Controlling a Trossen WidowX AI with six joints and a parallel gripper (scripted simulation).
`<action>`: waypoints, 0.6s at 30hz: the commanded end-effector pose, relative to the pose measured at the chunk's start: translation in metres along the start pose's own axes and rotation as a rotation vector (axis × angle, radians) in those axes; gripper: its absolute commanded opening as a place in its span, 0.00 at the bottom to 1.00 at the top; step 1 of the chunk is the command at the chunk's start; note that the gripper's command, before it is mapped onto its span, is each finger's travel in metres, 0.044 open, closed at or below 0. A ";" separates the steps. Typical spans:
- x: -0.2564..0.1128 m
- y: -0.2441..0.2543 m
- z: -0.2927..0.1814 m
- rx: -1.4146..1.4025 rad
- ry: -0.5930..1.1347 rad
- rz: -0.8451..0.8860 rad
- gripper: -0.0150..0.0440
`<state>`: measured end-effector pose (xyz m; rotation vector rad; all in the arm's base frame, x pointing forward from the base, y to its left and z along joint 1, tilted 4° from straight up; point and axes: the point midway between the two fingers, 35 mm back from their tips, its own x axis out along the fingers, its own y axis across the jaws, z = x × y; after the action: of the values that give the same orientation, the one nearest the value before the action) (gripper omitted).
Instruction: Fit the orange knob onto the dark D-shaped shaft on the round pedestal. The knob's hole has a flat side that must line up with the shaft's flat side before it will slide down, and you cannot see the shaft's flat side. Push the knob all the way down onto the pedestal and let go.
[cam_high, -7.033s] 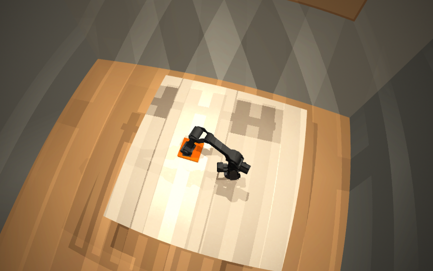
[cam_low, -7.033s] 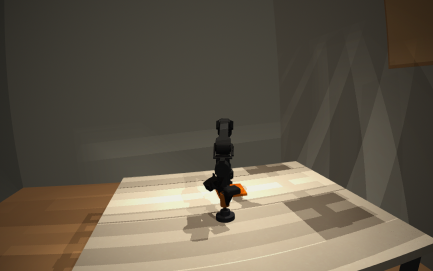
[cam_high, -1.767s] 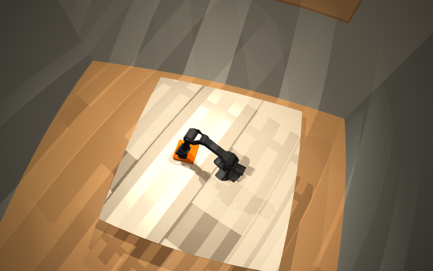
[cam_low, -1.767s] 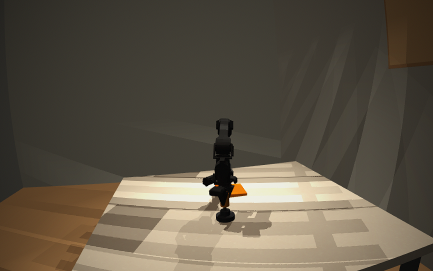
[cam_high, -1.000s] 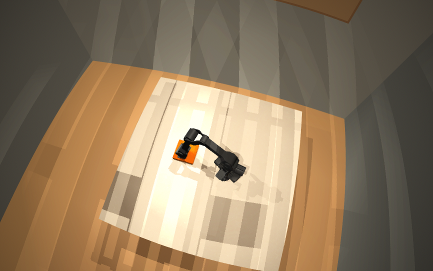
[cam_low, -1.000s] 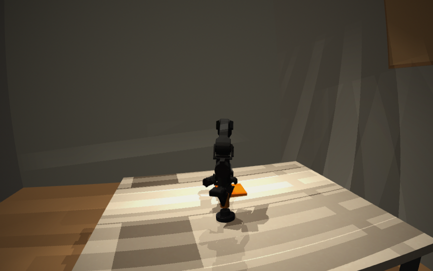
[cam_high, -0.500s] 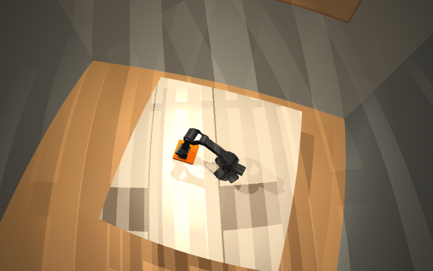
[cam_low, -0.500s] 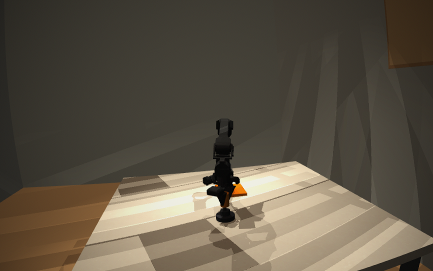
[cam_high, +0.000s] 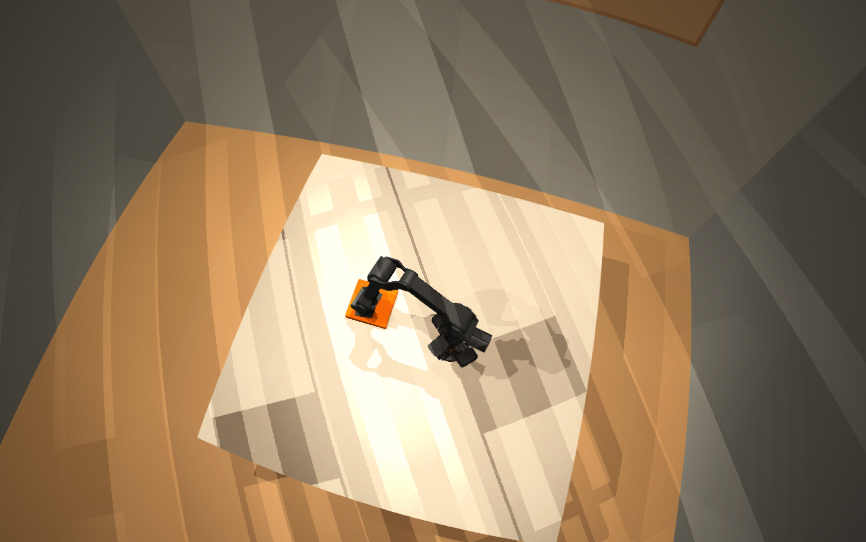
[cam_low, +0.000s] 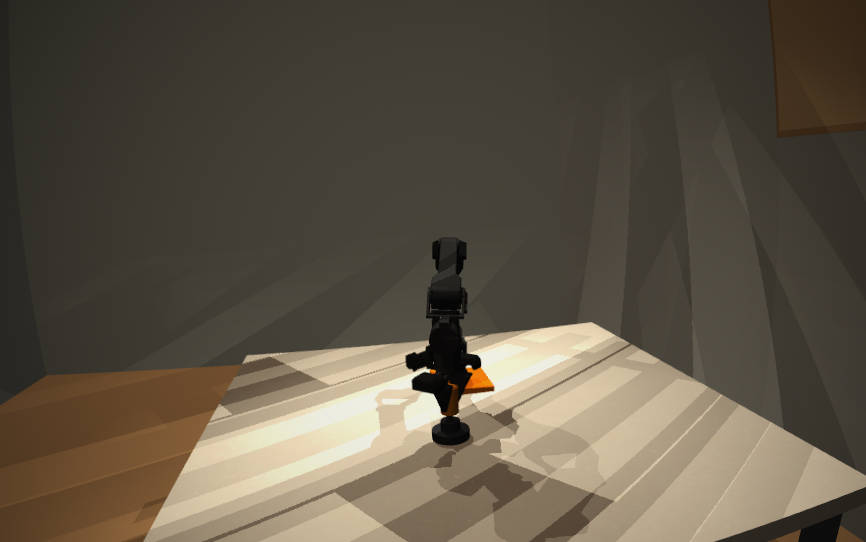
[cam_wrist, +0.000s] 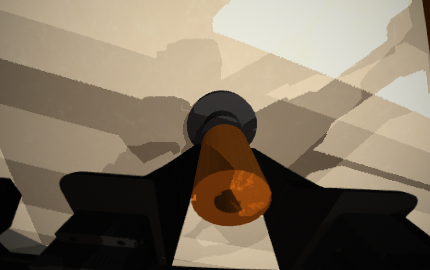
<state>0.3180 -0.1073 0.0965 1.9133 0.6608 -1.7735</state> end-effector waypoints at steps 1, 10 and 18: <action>0.001 0.000 0.000 0.005 0.001 0.001 0.25; 0.001 -0.001 0.001 0.005 0.001 0.001 0.25; -0.003 -0.003 0.002 0.059 0.001 0.001 0.25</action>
<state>0.3149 -0.1062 0.0957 1.9243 0.6487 -1.7961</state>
